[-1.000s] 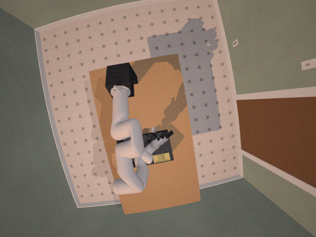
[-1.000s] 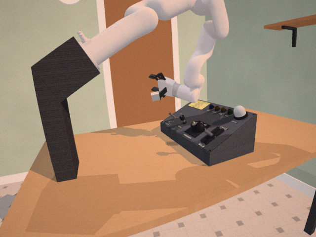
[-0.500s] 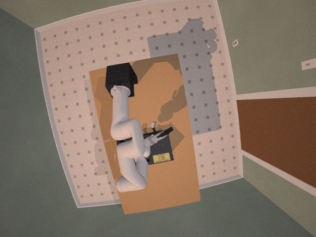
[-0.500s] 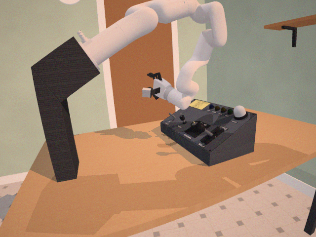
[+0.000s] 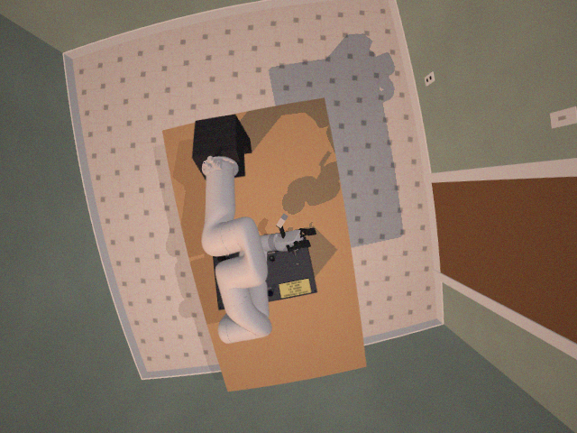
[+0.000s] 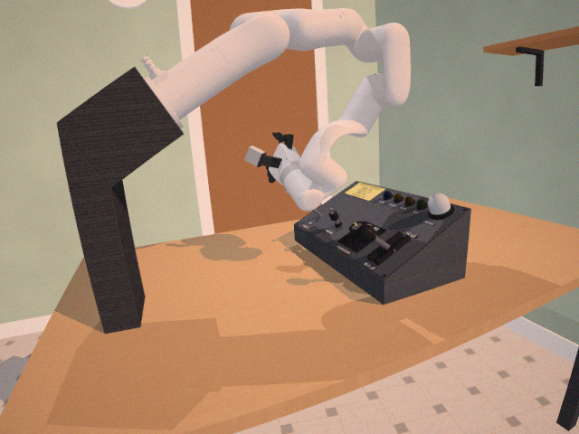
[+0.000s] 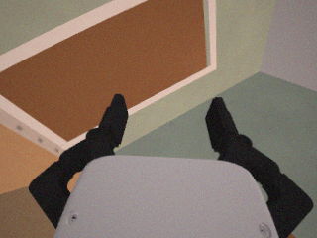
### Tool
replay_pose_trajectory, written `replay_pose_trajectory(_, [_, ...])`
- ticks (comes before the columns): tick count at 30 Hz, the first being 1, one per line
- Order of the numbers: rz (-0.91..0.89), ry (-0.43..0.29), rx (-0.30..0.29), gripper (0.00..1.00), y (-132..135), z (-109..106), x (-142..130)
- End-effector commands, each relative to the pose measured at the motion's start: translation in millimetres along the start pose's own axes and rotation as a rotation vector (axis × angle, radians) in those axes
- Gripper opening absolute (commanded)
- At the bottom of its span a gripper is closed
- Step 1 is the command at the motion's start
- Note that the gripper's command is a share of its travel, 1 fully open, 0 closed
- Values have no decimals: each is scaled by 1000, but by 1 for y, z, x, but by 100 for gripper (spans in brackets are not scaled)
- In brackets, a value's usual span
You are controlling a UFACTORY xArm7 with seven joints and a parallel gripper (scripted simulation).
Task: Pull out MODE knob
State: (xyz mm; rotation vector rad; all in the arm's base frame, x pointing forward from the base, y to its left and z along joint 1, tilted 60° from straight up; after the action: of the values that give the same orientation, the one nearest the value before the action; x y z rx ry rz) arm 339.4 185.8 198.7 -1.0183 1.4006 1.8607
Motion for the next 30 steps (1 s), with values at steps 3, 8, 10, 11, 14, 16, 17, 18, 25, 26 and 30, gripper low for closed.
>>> replay_pose_trajectory(3, [9,-9,-3,100,1,1,1])
replay_pose_trajectory(8, [234,-289,-29,100,-2,-9,1])
replay_pose_trajectory(10, [295,-363,-36,100,-1,-8,4])
replay_pose_trajectory(11, [295,-363,-36,100,-1,-8,4])
replay_pose_trajectory(14, [295,-363,-36,100,-1,-8,4])
replay_pose_trajectory(16, [295,-363,-36,100,-1,-8,4])
replay_pose_trajectory(17, [295,-363,-36,100,-1,-8,4])
replay_pose_trajectory(18, [295,-363,-36,100,-1,-8,4])
replay_pose_trajectory(25, [448,-600,-76,100,-7,-32,0])
replay_pose_trajectory(26, [463,-624,-80,100,-7,-32,0])
replay_pose_trajectory(30, [516,-705,-94,100,-6,-30,3])
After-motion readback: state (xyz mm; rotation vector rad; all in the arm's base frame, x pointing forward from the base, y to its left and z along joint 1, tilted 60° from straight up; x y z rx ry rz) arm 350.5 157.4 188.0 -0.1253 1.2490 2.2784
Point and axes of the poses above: the point where the finger pads meet when closed, its own z axis out along the fingers, its own y axis across the jaws, x = y × z, the point moved 4 cm from there along -z, back along the fingers, and after that the axes turned 15 degrees about -z, right-handed, at the moved point
